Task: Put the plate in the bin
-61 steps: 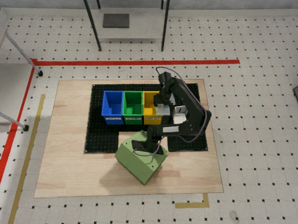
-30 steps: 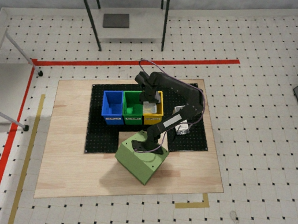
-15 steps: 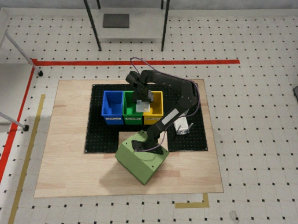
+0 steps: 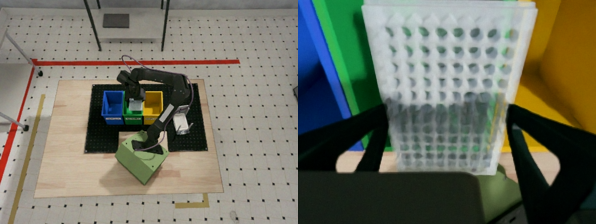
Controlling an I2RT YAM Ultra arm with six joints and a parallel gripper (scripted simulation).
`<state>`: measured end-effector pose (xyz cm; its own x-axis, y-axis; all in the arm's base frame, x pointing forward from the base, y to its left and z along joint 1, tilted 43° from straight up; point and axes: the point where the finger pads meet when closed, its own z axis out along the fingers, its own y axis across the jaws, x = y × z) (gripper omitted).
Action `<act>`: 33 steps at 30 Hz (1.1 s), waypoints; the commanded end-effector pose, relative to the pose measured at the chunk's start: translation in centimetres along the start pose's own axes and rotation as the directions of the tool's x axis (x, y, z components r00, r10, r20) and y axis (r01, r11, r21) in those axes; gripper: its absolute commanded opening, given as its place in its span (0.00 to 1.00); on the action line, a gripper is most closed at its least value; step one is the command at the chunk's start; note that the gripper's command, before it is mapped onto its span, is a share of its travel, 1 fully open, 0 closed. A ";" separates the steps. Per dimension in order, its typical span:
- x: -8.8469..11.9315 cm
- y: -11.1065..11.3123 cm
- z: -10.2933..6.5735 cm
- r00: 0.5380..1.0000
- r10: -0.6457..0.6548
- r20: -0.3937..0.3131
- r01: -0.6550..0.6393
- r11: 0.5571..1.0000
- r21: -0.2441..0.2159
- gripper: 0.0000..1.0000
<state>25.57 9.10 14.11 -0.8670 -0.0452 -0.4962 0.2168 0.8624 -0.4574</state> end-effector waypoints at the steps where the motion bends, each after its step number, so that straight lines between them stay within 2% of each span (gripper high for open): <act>1: -1.1 1.7 -0.9 0.999 0.026 0.041 -0.025 0.999 -0.028 0.00; 6: -1.4 3.0 -1.0 0.999 0.026 0.041 -0.025 0.999 -0.029 0.00; 8: -1.3 2.8 -1.0 0.999 0.018 0.037 -0.017 1.000 -0.022 0.00; 10: -1.6 2.4 -1.5 0.998 0.035 0.046 -0.033 0.999 -0.037 0.00; 33: -1.4 2.7 -1.2 0.999 0.020 0.039 -0.019 1.000 -0.025 0.00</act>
<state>26.56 10.92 13.59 -0.8616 -0.0331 -0.5066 0.2298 0.8644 -0.4472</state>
